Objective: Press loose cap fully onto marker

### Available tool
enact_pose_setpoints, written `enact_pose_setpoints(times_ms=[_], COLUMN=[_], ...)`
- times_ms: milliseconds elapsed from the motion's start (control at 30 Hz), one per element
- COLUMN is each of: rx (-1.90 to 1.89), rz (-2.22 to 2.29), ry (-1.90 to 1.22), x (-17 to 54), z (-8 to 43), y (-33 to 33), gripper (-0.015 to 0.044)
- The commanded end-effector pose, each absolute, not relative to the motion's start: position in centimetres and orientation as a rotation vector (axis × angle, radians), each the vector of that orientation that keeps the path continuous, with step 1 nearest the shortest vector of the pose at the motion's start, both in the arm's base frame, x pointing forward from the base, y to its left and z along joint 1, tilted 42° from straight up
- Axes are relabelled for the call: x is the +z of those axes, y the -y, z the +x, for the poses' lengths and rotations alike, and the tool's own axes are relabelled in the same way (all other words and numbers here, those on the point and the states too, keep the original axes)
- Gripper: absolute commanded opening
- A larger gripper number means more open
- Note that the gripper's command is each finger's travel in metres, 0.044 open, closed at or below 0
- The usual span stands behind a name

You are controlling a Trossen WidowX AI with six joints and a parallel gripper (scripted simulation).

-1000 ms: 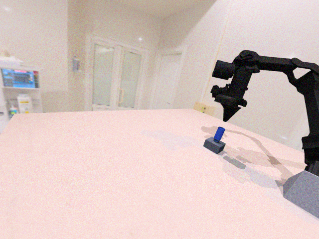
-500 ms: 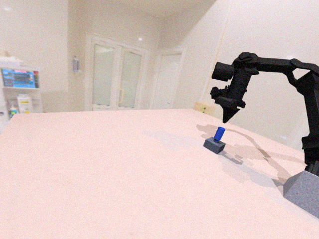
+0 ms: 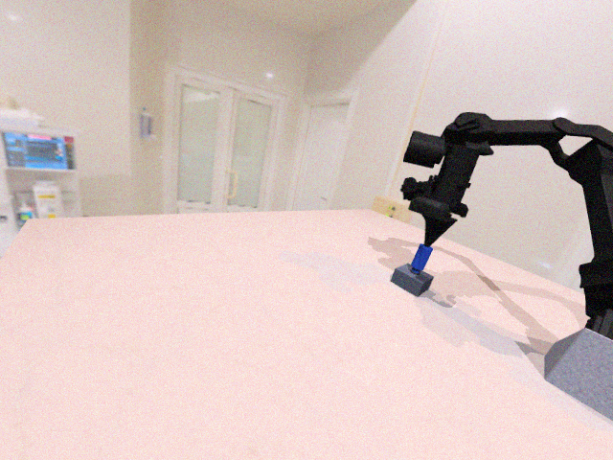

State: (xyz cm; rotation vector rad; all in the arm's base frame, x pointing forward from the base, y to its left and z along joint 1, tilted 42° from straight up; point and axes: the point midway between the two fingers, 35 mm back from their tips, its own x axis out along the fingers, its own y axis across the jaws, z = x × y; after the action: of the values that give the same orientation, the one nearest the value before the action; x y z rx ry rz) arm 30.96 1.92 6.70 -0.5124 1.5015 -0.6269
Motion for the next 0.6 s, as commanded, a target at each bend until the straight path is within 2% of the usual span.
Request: enact_pose_setpoints(times_ms=[0,433,567], rx=[-0.628,-0.621,-0.581], rz=[-0.516,-0.514,-0.550], ry=[-1.499,-1.493,-1.495], x=[6.3,6.3,9.4], z=[31.0,31.1,31.5], y=[-1.5,-1.6,-4.5], gripper=[0.0000,0.0000,0.0000])
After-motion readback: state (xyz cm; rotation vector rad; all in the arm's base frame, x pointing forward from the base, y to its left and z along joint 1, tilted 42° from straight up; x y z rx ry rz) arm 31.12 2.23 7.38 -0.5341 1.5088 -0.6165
